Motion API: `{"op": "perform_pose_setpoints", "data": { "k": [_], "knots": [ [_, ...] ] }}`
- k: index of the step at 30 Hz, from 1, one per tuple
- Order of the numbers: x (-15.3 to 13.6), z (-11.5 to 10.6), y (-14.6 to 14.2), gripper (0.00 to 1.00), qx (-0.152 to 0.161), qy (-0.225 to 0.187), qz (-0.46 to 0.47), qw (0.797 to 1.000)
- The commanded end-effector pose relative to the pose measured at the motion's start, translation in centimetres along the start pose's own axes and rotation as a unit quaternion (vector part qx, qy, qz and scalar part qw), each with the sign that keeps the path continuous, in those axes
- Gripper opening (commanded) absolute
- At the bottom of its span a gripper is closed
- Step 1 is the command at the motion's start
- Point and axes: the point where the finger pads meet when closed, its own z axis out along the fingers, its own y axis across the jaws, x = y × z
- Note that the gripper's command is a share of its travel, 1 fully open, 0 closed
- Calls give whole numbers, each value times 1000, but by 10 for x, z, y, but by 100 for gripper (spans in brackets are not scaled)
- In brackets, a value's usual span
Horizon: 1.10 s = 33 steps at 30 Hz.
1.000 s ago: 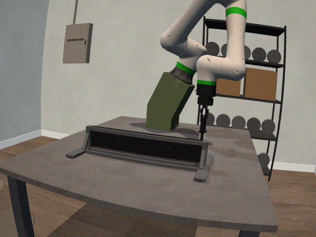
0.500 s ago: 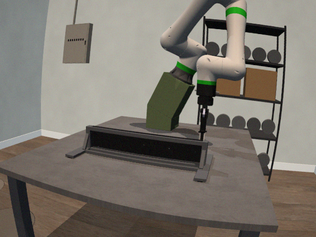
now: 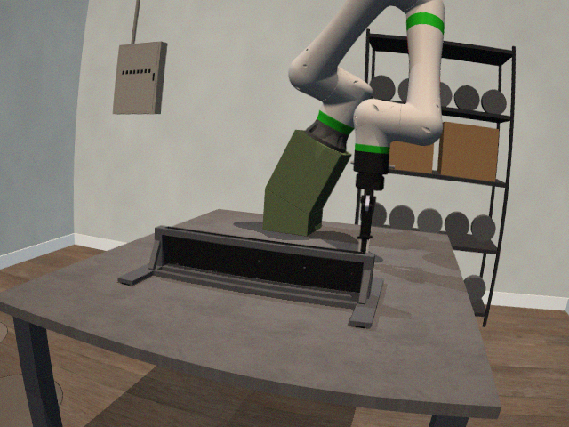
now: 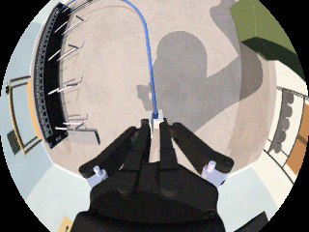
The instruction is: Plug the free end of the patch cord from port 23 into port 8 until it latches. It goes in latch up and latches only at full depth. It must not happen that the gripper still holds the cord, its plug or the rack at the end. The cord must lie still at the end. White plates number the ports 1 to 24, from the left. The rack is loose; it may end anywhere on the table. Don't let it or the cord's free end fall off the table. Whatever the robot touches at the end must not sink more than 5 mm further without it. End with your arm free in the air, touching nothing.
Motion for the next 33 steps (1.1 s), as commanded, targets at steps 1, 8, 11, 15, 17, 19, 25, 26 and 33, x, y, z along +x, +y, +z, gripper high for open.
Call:
{"op": "perform_pose_setpoints", "data": {
  "k": [1, 8, 11, 15, 17, 19, 25, 26, 33],
  "knots": [
    [0, 0, 0, 0, 0, 0, 0, 1000],
    [0, 0, 0, 0, 0, 0, 0, 1000],
    [0, 0, 0, 0, 0, 0, 0, 1000],
    [0, 0, 0, 0, 0, 0, 0, 1000],
    [0, 0, 0, 0, 0, 0, 0, 1000],
    [0, -1, 0, 0, 0, 0, 0, 1000],
    [0, -3, 0, 0, 0, 0, 0, 1000],
    [0, -4, 0, 0, 0, 0, 0, 1000],
    [0, -11, 0, 0, 0, 0, 0, 1000]
  ]
}}
